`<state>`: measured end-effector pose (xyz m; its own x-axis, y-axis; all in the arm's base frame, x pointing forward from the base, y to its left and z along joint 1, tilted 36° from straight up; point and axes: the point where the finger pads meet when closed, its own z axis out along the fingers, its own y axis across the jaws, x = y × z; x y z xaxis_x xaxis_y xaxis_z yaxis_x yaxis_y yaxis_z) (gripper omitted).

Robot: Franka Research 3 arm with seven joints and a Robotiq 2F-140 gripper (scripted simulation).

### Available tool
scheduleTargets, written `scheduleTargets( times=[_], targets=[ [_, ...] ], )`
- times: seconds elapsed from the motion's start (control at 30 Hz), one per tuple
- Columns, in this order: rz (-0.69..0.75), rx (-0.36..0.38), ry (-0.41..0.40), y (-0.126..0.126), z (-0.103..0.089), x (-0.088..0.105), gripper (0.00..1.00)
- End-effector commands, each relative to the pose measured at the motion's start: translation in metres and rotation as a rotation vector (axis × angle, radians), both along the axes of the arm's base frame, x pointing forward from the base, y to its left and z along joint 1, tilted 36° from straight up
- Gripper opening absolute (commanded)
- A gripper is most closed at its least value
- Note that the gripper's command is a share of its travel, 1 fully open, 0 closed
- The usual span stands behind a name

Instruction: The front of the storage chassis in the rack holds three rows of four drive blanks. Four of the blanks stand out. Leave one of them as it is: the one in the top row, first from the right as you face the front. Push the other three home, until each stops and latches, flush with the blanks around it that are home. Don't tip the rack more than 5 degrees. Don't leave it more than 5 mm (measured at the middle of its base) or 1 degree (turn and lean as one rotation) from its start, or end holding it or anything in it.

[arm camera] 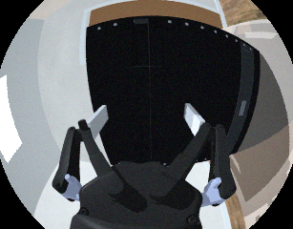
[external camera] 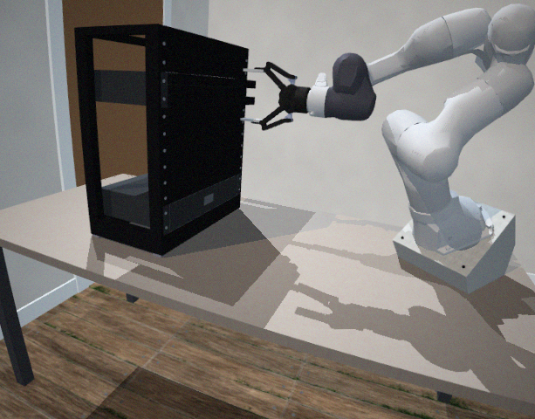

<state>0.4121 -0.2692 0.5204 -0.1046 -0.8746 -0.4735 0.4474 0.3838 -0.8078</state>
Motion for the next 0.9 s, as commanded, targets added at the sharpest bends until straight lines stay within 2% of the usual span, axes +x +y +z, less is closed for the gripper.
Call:
scheduleTargets(
  times=[0.0, 0.2, 0.23, 0.87],
  targets=[
    [-0.001, -0.001, -0.001, 0.0, 0.001, 0.0003, 1.0],
    [-0.001, -0.001, -0.001, 0.0, 0.001, 0.0003, 1.0],
    [-0.001, -0.001, -0.001, 0.0, 0.001, 0.0003, 0.0],
    [-0.001, -0.001, -0.001, 0.0, 0.001, 0.0003, 0.0]
  ],
)
